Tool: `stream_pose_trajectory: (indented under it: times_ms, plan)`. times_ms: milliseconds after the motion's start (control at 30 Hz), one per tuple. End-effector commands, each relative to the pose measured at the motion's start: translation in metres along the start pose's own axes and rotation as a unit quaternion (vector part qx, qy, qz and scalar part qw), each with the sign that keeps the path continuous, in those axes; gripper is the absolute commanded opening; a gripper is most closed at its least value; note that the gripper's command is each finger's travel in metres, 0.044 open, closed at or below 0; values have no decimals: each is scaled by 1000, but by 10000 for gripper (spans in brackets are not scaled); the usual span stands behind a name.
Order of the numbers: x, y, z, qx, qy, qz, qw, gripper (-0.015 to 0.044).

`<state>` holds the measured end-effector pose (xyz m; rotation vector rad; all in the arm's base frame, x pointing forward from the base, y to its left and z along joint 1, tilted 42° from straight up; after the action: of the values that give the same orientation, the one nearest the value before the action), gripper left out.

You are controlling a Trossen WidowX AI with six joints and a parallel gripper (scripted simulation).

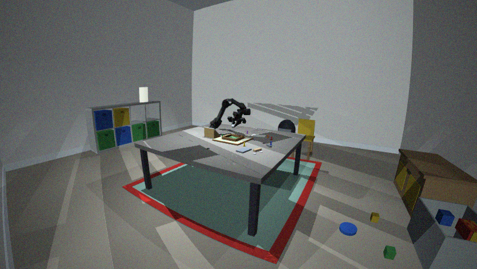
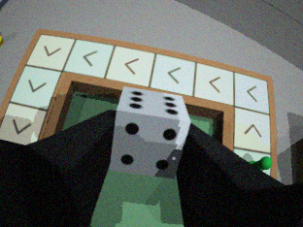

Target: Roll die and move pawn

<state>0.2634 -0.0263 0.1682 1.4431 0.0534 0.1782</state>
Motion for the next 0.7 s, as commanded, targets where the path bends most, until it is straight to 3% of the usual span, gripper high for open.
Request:
stream_pose_trajectory:
  times_ms: [0, 300, 533, 600, 667]
  plan:
    - [0, 0, 0, 0, 0, 1, 1000, 0]
    - [0, 2, 2, 0, 0, 1, 1000, 236]
    - [-2, 26, 30, -2, 4, -4, 1000, 420]
    - [-2, 19, 31, 32, 11, -13, 999, 440]
    - [-3, -2, 34, 131, 26, -28, 991, 440]
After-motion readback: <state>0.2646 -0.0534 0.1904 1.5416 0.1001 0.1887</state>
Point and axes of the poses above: the point midway between the two fingers, 35 mm back from their tips, its own y axis back along the fingers, its own x axis across the jaws, z = x × y, the point moved 6 cm from there along y, back along the fingers, and after that the axes turned 6 degrees about y, right-handed, at the moved point
